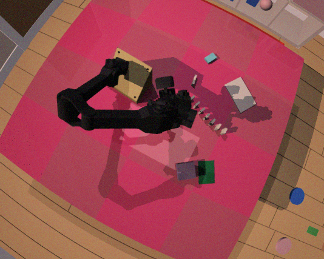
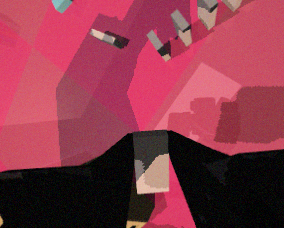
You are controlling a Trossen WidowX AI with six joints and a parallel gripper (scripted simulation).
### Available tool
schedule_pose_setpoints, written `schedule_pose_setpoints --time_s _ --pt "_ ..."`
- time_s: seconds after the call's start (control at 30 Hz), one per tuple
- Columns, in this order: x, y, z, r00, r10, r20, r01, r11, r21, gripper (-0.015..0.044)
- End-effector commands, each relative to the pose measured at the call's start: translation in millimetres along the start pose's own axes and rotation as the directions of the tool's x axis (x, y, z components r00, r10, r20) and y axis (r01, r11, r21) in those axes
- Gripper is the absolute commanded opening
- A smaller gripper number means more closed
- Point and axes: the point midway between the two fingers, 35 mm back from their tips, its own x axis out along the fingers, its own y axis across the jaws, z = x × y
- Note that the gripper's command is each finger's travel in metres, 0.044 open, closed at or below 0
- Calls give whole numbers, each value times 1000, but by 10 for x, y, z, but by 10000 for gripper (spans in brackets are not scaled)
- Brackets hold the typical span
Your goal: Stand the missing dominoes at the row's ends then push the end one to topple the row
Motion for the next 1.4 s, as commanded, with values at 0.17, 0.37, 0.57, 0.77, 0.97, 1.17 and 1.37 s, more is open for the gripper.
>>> schedule_pose_setpoints --time_s 0.17,0.37,0.57,0.77,0.97,1.17,1.37 --pt "99 7 -22 968 110 224 -106 994 -30 107" --pt "111 -13 -19 914 138 382 -122 990 -65 107" --pt "87 -49 -23 835 134 533 -93 990 -102 107" --pt "34 -93 -44 737 104 668 -21 991 -131 107" --pt "-44 -134 -86 623 55 780 90 986 -142 107" --pt "-138 -163 -153 498 -2 867 230 964 -130 107" --pt "-229 -169 -230 383 -53 922 370 924 -100 107"
